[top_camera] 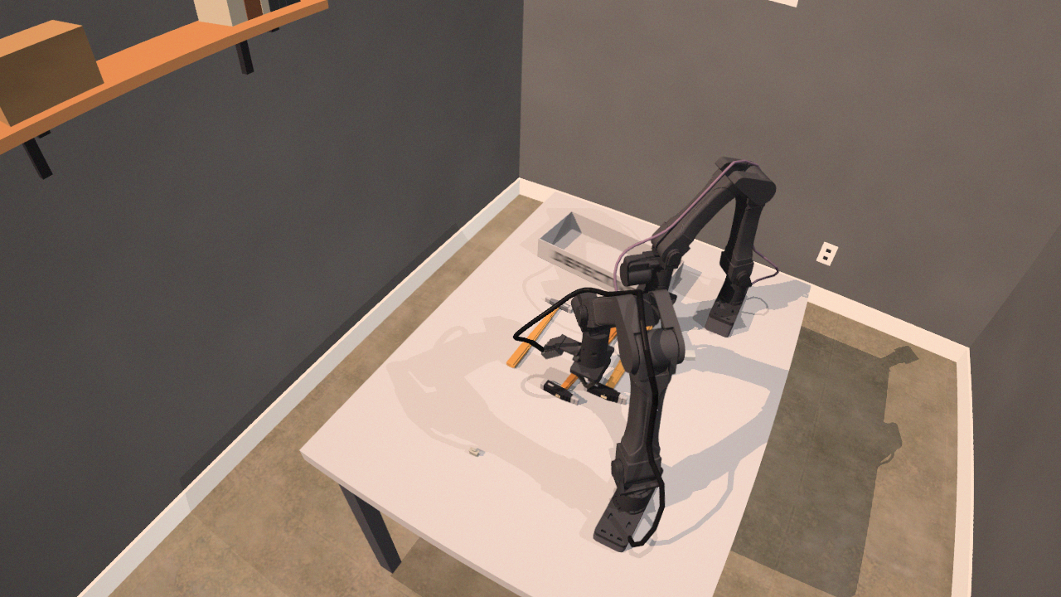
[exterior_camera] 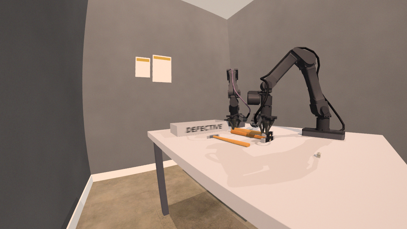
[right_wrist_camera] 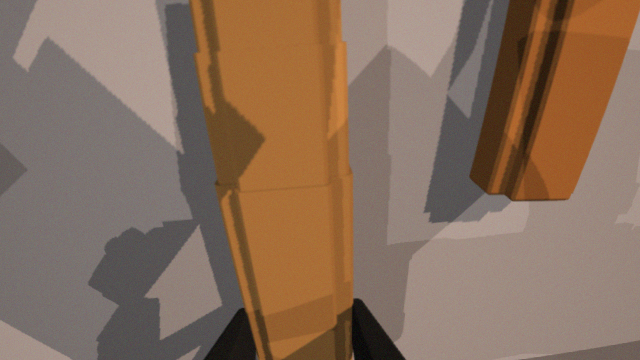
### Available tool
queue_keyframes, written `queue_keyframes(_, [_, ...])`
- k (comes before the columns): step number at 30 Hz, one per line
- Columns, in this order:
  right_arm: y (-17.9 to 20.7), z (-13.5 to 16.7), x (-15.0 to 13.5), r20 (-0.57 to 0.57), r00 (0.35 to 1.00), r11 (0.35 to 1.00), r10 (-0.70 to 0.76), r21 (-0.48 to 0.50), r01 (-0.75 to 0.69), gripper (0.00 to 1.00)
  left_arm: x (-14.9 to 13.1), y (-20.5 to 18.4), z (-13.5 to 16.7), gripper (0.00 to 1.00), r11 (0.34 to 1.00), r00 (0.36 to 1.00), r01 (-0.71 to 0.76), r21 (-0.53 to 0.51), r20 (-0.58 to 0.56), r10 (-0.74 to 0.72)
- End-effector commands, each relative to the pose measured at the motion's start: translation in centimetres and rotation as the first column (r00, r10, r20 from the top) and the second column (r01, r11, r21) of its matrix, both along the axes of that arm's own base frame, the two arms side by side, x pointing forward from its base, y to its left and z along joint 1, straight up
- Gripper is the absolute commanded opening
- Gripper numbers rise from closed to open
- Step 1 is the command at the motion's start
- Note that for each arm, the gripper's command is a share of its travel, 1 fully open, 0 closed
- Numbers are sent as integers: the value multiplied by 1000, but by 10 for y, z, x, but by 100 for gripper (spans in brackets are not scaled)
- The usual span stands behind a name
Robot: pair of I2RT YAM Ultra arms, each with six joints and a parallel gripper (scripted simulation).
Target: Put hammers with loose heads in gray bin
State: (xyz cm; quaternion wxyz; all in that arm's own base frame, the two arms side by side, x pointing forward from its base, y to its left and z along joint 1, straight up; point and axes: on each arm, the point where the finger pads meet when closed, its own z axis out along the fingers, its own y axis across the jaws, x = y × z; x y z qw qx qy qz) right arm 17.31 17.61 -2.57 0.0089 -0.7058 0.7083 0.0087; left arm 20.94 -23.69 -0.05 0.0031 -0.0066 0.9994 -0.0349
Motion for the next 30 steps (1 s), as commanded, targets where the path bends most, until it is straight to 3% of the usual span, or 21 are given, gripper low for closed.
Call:
queue_keyframes(1, [-3, 0, -2, 7, 1000, 1000, 6, -18, -6, 26, 1, -1, 2, 16, 1000, 1000, 8, -8, 3, -8])
queue_keyframes(4, [-3, 0, -2, 7, 1000, 1000, 6, -18, -6, 26, 5, -1, 7, 44, 1000, 1000, 8, -20, 16, -8])
queue_keyframes(5, [-3, 0, -2, 7, 1000, 1000, 6, -18, -6, 26, 5, 0, 9, 46, 1000, 1000, 8, -18, 15, -7])
queue_keyframes(22, [-3, 0, -2, 7, 1000, 1000, 6, -18, -6, 26, 12, 1, 38, 46, 999, 999, 7, -45, 42, -5])
queue_keyframes(27, [-3, 0, -2, 7, 1000, 1000, 6, -18, -6, 26, 12, 3, 58, 100, 999, 999, 4, -51, 37, -2])
queue_keyframes(30, [-3, 0, -2, 7, 1000, 1000, 6, -18, -6, 26, 12, 4, 64, 100, 999, 999, 4, -48, 39, -2])
